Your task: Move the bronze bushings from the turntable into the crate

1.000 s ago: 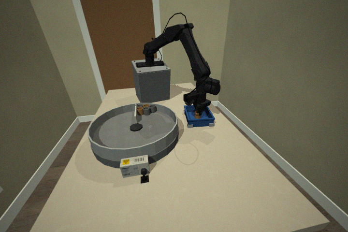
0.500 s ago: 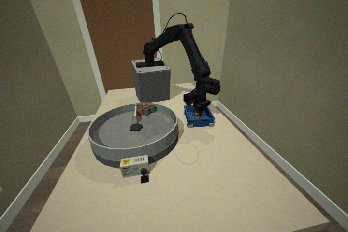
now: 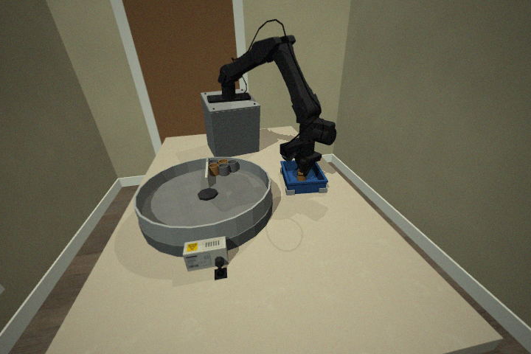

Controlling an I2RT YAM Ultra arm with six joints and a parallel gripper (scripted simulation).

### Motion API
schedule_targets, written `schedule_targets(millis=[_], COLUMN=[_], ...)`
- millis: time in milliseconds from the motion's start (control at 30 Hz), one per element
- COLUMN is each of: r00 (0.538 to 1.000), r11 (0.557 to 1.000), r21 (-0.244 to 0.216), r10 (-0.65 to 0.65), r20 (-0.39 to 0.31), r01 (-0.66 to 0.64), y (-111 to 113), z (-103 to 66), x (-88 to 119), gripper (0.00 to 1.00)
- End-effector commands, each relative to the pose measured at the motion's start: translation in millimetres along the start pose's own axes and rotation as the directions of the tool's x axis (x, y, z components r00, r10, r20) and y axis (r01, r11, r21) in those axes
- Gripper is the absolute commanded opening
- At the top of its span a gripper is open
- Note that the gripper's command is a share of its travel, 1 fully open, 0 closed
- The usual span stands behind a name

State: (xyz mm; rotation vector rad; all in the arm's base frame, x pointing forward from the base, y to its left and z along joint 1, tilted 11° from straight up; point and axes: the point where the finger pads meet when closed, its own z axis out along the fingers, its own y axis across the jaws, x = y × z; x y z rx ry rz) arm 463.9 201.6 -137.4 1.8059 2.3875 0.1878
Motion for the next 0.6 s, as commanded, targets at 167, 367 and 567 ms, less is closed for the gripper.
schedule_targets(millis=[167,367,567], r00=[1.000,1.000,1.000], r11=[1.000,0.999,0.999], r21=[-0.023,-0.042,-0.042], r10=[-0.005,-0.004,-0.004], r20=[0.001,-0.001,-0.001], r01=[0.005,0.004,0.004], y=[10.4,16.8,16.8], z=[-5.5,-13.8,-13.8], x=[7.3,7.8,7.8], gripper=[0.00,0.00,0.00])
